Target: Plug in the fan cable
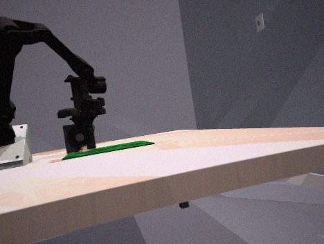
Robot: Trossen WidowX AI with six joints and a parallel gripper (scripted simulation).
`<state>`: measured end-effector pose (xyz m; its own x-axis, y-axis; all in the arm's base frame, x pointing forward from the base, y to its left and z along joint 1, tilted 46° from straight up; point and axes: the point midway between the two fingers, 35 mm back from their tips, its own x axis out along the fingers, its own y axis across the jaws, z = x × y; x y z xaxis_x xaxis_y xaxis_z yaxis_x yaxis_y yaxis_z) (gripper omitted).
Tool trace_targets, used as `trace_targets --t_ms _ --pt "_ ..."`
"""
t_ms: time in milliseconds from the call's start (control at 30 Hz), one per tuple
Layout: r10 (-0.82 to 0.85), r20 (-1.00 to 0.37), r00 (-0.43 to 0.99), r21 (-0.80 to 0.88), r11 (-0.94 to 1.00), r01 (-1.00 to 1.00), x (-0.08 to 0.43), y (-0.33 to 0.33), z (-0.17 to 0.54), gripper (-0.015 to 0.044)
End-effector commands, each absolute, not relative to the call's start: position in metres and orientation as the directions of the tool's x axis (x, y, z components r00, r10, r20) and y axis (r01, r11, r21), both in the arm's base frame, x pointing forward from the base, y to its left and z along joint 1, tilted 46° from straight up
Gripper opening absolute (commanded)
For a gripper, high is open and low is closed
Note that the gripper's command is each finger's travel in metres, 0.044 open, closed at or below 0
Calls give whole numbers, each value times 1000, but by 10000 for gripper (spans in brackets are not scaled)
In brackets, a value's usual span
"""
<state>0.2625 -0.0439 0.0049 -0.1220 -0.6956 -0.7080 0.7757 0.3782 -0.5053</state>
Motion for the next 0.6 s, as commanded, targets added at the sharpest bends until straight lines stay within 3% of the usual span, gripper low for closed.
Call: trace_targets --t_ms 0,567 --pt "-693 -711 -120 -579 479 660 261 -39 1 0" --pt "-694 -709 -121 -705 696 135 256 -25 -12 0"
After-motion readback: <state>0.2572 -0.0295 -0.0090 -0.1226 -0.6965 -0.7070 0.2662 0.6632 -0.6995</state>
